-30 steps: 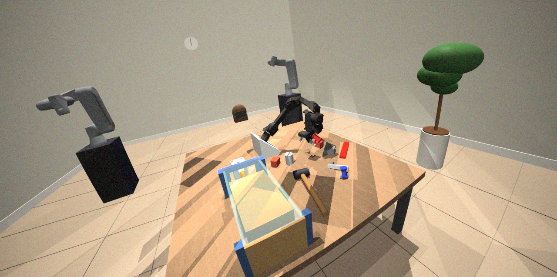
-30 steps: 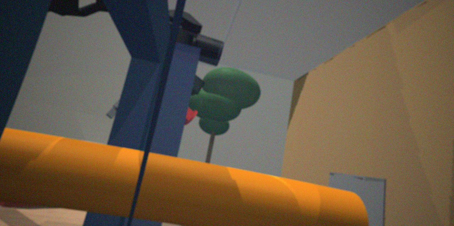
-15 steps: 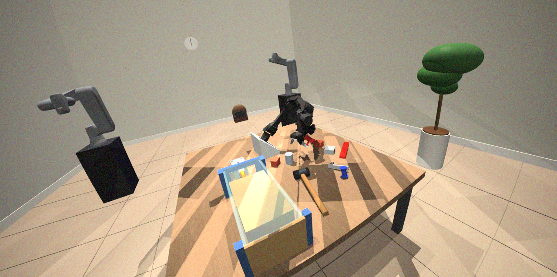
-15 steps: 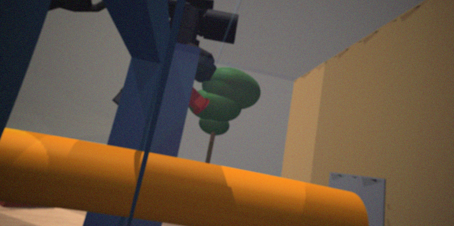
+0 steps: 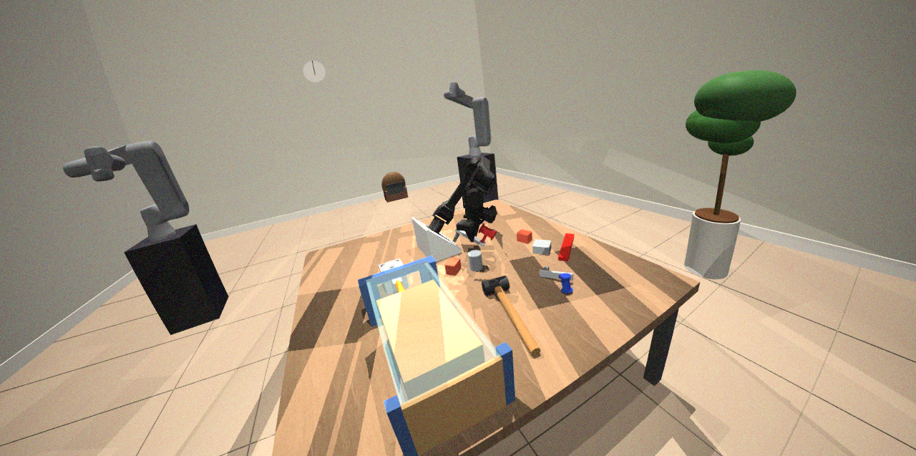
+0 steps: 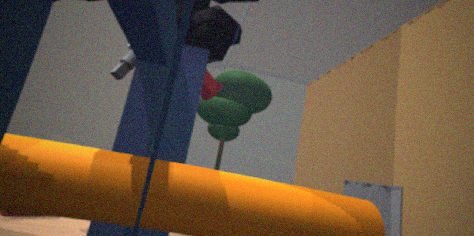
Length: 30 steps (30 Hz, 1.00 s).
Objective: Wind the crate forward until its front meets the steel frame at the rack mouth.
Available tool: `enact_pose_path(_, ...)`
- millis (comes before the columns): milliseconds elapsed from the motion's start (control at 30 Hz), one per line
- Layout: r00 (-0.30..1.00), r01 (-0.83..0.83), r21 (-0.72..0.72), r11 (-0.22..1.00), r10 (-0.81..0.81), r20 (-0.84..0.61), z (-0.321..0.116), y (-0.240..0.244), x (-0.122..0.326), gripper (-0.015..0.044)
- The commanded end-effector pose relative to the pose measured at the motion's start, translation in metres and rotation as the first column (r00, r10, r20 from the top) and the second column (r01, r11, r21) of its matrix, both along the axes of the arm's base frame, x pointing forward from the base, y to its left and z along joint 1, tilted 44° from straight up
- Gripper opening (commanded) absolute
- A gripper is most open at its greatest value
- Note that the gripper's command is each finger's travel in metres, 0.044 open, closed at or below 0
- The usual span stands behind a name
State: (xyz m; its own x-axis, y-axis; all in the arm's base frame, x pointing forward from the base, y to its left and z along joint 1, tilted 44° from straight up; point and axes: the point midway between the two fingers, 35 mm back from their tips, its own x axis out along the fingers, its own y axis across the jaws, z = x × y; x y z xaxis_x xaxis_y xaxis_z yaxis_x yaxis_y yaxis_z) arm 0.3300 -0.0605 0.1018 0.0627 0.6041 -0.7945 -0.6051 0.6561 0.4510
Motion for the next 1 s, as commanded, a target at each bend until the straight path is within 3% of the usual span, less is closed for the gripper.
enact_pose_path(0,0.999,-0.029,-0.019,0.999,0.03,0.024,-0.014,-0.021,-0.007,0.0)
enact_pose_path(967,0.895,-0.321,-0.058,0.945,0.323,0.307,-0.112,-0.135,-0.098,0.0)
